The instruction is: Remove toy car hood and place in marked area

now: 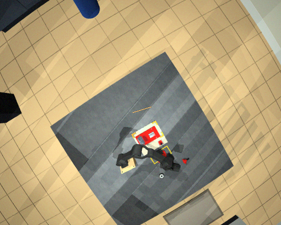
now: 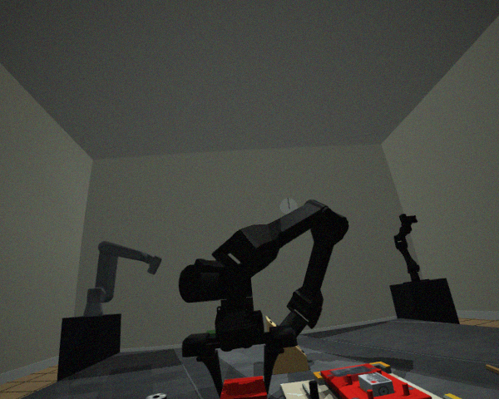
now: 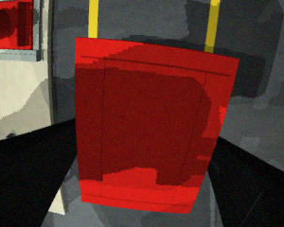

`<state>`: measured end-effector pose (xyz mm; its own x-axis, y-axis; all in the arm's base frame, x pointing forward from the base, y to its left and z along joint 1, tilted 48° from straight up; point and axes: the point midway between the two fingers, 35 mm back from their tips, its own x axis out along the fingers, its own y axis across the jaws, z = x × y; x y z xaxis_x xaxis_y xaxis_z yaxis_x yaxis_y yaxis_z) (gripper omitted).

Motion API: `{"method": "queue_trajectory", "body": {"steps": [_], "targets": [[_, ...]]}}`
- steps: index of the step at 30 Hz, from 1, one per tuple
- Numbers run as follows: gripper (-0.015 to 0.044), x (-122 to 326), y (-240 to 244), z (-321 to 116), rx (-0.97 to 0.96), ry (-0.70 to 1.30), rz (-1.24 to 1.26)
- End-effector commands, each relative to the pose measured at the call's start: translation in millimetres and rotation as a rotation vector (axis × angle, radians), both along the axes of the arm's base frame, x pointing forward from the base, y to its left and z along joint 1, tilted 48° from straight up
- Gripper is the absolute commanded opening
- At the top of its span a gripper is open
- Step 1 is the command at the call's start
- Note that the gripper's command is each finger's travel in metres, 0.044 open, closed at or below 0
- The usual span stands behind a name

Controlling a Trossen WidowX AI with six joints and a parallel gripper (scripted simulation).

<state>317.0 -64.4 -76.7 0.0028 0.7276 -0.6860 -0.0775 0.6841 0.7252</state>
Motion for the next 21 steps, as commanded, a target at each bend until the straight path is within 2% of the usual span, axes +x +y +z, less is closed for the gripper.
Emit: {"method": "queue_trajectory", "body": {"steps": [1, 21], "targets": [[0.0, -0.5, 3.3, -2.1, 0.004, 0.001, -0.004], [0.0, -0.5, 9.4, -7.6, 0.004, 0.001, -0.004]]}}
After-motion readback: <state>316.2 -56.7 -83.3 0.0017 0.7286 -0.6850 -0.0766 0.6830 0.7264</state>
